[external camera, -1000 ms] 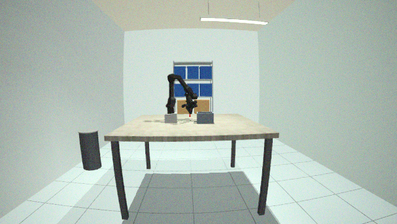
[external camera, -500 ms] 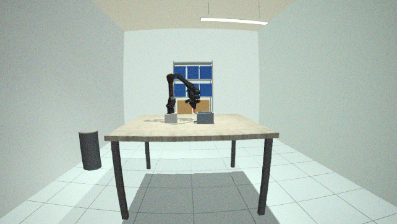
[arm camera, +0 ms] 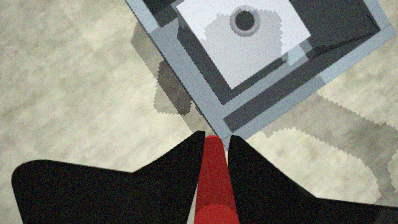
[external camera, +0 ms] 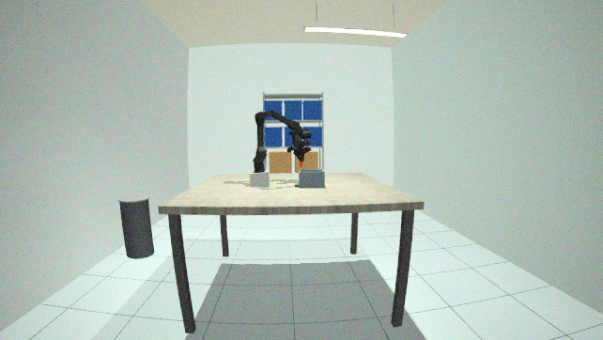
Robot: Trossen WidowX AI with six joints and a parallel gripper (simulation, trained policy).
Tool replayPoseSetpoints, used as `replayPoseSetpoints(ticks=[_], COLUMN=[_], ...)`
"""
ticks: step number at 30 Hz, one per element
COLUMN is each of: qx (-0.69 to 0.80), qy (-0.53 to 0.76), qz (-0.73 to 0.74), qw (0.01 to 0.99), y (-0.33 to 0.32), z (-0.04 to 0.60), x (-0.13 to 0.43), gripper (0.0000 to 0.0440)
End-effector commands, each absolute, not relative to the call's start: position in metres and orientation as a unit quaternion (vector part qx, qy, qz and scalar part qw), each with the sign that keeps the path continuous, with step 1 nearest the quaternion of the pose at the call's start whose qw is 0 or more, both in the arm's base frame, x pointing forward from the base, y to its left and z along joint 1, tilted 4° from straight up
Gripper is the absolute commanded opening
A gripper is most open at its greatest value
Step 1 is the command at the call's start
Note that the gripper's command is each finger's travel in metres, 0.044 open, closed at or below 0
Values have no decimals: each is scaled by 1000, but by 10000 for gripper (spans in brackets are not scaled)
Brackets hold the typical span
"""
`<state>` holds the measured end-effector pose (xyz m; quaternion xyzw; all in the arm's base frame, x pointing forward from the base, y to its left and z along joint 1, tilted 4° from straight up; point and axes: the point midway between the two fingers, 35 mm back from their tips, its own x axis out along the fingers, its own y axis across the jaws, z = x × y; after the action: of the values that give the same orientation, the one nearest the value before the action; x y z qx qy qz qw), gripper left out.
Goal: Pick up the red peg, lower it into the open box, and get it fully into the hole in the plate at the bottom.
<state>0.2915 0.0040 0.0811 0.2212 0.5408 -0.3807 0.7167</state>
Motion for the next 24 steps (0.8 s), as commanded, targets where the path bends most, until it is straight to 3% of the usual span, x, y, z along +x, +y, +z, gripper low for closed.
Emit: replayPoseSetpoints(ticks=[1,24], qx=[229,289], qy=[539,529], qz=[-383,-410], qw=[714,684], y=[-8,-90], z=[85,61], x=[299,337], gripper=[0,0])
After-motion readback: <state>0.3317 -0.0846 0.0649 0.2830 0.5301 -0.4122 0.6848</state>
